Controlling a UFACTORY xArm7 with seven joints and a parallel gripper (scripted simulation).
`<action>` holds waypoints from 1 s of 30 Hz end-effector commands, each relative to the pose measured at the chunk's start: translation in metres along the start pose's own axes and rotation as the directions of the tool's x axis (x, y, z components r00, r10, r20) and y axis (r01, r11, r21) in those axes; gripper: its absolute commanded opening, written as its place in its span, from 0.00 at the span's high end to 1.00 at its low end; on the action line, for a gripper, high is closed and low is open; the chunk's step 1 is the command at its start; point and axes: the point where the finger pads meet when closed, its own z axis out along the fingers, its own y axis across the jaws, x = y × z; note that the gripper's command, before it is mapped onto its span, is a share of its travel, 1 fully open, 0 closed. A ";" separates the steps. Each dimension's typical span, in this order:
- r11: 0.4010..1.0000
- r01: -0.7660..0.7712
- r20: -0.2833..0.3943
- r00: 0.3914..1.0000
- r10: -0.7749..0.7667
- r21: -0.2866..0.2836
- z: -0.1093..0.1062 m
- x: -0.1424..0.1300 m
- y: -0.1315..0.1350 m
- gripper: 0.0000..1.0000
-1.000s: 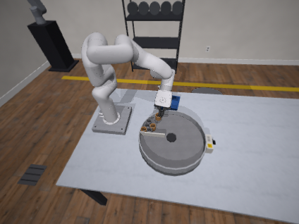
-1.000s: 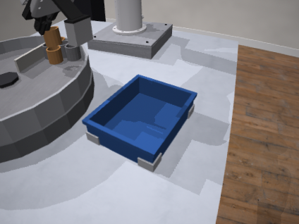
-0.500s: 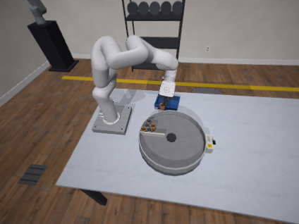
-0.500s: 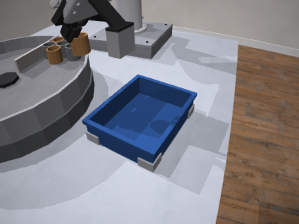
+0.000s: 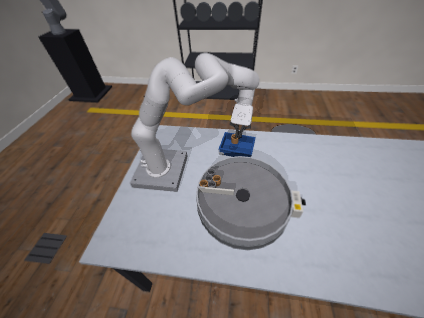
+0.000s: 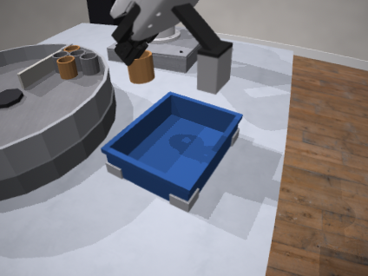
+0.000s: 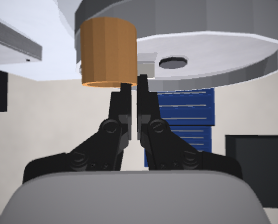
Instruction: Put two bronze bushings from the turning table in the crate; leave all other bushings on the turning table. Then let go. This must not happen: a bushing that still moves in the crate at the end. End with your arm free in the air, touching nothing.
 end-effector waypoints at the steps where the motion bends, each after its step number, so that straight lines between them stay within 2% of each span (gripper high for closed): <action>1: 1.000 -0.003 0.012 1.000 0.003 0.006 -0.027 0.031 0.004 1.00; 12: 1.000 -0.003 0.012 1.000 0.003 0.006 -0.043 0.051 0.004 1.00; 30: 1.000 -0.003 0.012 1.000 0.003 0.006 -0.044 0.052 0.004 1.00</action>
